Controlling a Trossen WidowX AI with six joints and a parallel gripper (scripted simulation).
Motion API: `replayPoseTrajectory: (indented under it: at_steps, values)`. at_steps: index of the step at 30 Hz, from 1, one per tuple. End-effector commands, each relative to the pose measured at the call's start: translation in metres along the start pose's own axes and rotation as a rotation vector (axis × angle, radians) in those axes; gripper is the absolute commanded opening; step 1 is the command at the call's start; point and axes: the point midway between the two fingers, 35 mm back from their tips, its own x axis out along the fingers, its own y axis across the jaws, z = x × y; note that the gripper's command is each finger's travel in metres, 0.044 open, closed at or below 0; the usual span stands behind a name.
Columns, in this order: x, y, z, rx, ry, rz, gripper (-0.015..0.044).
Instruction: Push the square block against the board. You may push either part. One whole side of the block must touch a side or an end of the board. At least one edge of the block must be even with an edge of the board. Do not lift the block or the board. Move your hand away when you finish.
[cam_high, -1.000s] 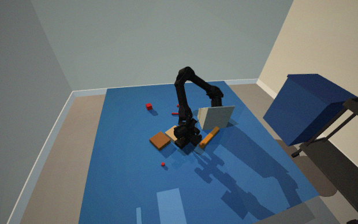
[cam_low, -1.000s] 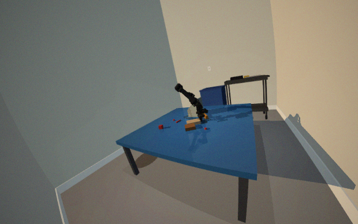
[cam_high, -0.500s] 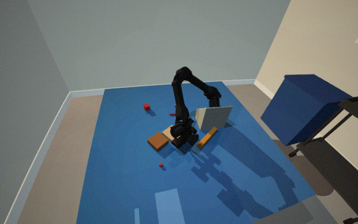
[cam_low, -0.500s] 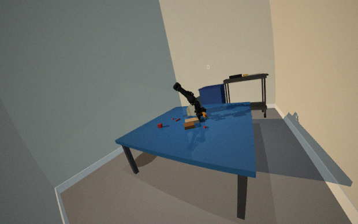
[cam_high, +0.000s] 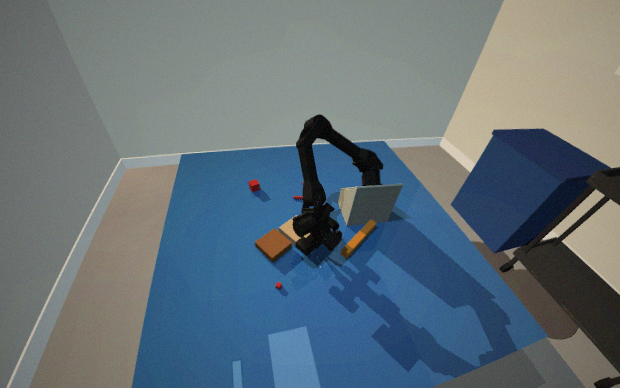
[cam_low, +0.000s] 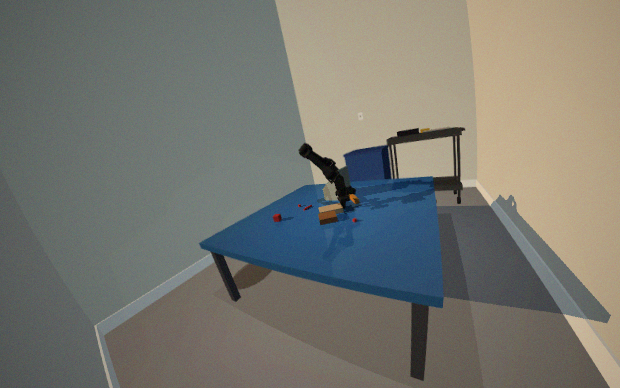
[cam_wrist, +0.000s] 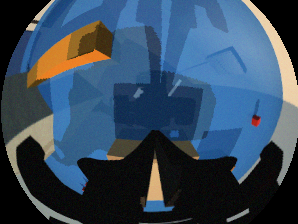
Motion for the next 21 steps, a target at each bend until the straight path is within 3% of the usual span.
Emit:
replayPoseTrajectory:
  at_steps: [1,21]
  values:
    - [-0.001,0.000,-0.006,0.005,0.007,-0.003,0.0000]
    - [-0.001,0.000,0.004,0.005,0.007,-0.002,0.0000]
